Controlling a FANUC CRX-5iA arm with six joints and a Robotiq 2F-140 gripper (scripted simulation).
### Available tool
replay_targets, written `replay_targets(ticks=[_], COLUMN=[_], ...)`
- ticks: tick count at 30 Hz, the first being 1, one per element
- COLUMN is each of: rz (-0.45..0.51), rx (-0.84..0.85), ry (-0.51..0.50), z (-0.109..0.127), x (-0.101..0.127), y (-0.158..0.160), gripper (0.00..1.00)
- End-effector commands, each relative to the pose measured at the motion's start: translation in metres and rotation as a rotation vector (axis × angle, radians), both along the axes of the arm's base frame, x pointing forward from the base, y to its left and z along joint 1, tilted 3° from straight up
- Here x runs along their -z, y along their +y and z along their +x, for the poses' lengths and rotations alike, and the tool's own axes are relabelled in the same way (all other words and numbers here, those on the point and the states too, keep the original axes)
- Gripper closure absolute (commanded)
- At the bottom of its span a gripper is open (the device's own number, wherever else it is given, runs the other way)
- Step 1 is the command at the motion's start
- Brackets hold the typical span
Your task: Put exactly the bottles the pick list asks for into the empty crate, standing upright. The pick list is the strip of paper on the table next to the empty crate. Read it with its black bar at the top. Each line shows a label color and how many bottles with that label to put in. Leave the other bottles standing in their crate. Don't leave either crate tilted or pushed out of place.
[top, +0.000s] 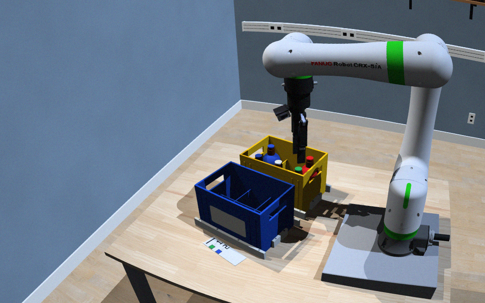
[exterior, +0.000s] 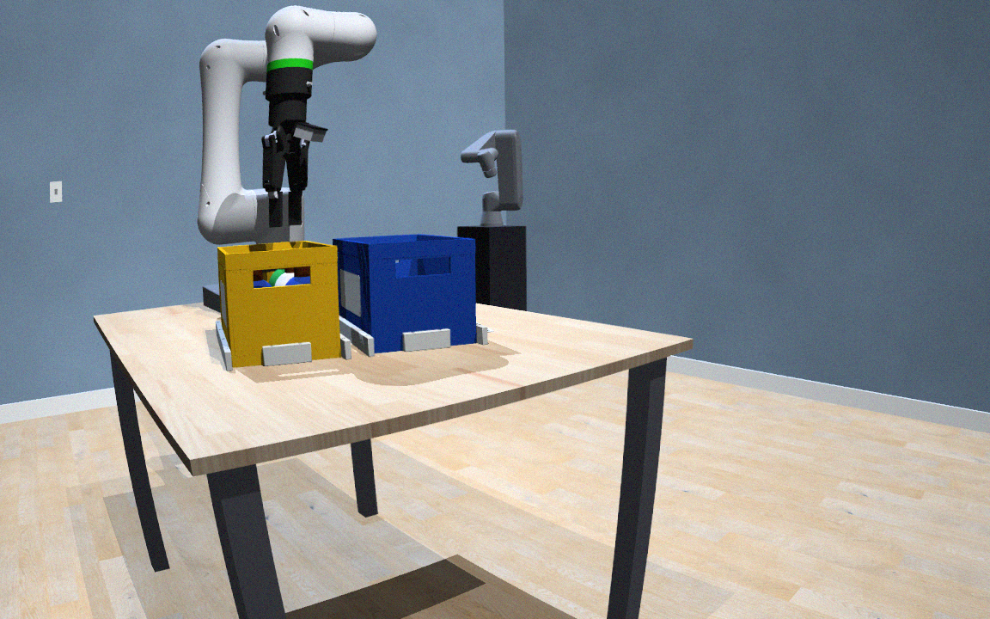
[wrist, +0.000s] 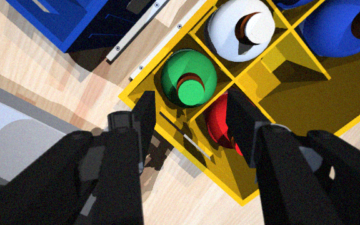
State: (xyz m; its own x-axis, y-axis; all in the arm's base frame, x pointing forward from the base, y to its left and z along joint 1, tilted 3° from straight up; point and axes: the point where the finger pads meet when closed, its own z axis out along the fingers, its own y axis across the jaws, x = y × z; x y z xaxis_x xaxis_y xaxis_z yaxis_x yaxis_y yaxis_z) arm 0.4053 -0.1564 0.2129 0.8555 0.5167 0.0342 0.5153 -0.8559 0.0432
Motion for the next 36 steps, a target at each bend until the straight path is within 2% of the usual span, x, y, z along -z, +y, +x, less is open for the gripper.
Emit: replay_targets(ticks=[1, 36], rz=[-0.001, -0.001], rx=[0.000, 0.000], ry=[-0.002, -0.002], z=[0.001, 0.003], x=[0.003, 0.044], y=[0.000, -0.001], gripper=[0.56, 0.56])
